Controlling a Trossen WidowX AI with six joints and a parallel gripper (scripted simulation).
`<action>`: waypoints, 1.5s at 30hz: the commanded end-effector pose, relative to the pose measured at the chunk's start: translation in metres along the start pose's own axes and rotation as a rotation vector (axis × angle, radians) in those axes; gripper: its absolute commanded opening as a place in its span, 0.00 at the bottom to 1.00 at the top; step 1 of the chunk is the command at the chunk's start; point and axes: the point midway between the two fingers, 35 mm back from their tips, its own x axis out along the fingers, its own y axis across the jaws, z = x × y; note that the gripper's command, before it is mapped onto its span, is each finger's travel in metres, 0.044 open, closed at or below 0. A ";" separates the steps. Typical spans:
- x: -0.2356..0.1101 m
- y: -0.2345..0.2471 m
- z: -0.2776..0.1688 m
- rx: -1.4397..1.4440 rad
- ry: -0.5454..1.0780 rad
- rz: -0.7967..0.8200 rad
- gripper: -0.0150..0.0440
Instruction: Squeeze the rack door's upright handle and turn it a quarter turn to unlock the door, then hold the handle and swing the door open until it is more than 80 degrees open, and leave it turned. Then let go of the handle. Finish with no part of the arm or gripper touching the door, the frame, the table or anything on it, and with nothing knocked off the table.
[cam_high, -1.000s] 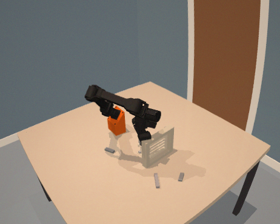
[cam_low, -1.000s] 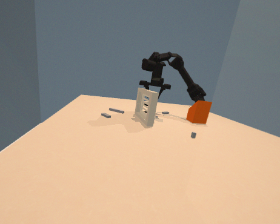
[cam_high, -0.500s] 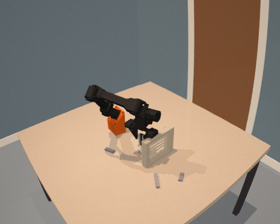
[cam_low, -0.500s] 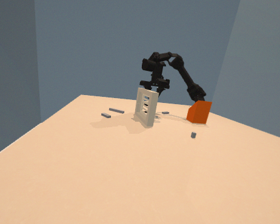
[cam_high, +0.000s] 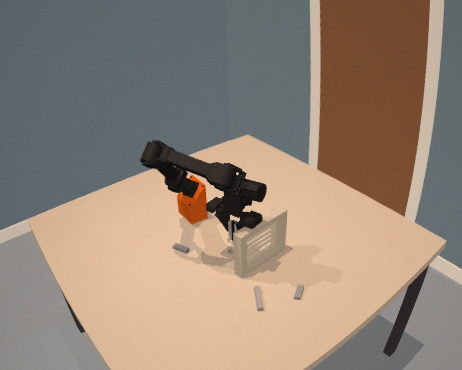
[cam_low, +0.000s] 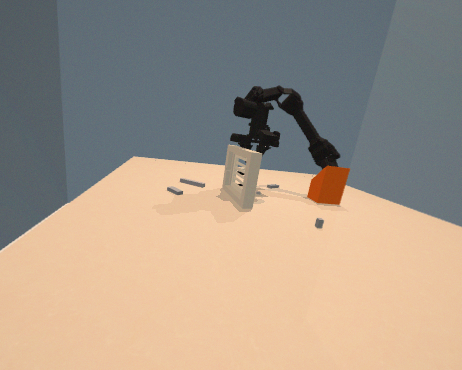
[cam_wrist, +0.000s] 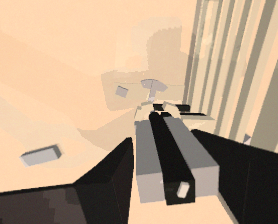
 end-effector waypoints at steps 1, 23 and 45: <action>0.000 0.000 0.001 -0.005 -0.003 0.000 0.60; 0.000 0.000 0.001 -0.005 -0.003 0.000 0.35; 0.000 0.009 0.007 0.263 -0.003 0.001 0.29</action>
